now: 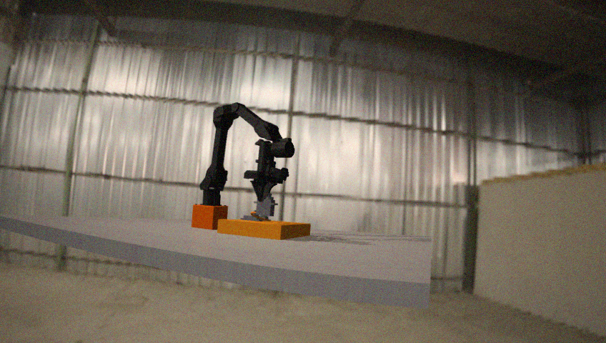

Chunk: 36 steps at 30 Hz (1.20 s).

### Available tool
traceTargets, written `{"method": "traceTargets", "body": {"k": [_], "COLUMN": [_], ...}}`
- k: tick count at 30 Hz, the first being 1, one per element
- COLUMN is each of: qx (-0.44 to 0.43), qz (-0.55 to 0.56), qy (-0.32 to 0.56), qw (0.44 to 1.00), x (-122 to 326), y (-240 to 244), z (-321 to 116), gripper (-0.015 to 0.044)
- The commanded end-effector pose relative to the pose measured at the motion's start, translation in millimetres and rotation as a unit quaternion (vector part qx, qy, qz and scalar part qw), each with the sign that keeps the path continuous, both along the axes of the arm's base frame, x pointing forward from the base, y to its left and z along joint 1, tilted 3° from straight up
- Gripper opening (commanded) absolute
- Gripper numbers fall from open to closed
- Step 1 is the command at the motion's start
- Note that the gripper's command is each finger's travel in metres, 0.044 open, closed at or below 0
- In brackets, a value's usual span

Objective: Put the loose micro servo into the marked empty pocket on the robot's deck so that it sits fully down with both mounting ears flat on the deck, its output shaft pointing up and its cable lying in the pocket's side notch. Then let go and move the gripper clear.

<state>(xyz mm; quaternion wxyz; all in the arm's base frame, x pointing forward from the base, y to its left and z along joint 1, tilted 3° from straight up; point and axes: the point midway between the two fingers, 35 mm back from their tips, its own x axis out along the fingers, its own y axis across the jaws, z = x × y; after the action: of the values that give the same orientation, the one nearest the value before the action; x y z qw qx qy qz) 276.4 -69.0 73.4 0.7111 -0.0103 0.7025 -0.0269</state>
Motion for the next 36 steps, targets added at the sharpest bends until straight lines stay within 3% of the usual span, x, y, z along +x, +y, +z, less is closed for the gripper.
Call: {"method": "traceTargets", "body": {"k": [1, 19, 36], "qx": [-0.001, -0.002, -0.002], "qz": [0.003, 0.021, 0.027], "qy": [-0.007, -0.003, -0.002], "qw": [1.0, 1.0, 1.0], "x": [-15.2, -90.1, -90.7], "y": [-0.9, -3.4, -4.5], "z": [3.0, 0.7, -17.1], "gripper": [0.0, 0.0, 0.0]}}
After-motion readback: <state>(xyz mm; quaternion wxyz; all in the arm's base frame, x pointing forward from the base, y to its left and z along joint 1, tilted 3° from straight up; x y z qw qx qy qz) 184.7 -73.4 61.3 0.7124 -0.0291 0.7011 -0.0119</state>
